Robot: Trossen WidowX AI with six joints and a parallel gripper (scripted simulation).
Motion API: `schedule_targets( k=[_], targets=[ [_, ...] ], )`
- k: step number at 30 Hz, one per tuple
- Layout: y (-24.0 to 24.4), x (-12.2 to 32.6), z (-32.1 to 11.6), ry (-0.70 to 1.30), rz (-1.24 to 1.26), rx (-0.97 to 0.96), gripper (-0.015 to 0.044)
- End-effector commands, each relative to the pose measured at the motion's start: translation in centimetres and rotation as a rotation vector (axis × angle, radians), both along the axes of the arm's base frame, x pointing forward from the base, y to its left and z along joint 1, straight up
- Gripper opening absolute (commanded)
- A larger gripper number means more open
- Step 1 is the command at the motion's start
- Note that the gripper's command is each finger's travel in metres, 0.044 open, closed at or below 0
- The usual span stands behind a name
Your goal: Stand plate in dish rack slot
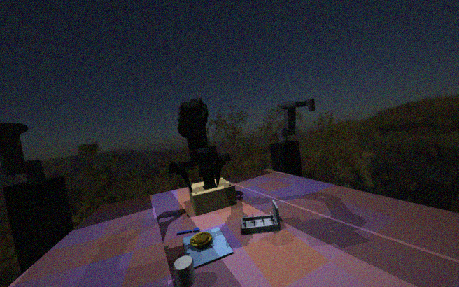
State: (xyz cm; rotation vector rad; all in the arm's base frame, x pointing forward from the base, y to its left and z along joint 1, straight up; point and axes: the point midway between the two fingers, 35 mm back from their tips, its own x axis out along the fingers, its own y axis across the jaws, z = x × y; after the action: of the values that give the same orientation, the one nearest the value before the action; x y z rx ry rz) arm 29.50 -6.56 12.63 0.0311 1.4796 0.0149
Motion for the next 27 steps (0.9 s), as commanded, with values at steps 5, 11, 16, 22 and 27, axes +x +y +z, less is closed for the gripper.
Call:
schedule_targets(
  k=[5,11,16,22,27],
  targets=[
    [-2.8,-1.2,-0.1,0.065,0.066,-0.04,0.04],
    [-3.7,-0.2,-7.6,0.065,0.066,-0.041,0.04],
    [-3.8,-0.4,-11.5,0.065,0.066,-0.041,0.04],
    [-3.8,-0.4,-11.6,0.065,0.066,-0.041,0.04],
    [-3.8,-0.3,-12.4,0.065,0.066,-0.041,0.04]
  ],
)
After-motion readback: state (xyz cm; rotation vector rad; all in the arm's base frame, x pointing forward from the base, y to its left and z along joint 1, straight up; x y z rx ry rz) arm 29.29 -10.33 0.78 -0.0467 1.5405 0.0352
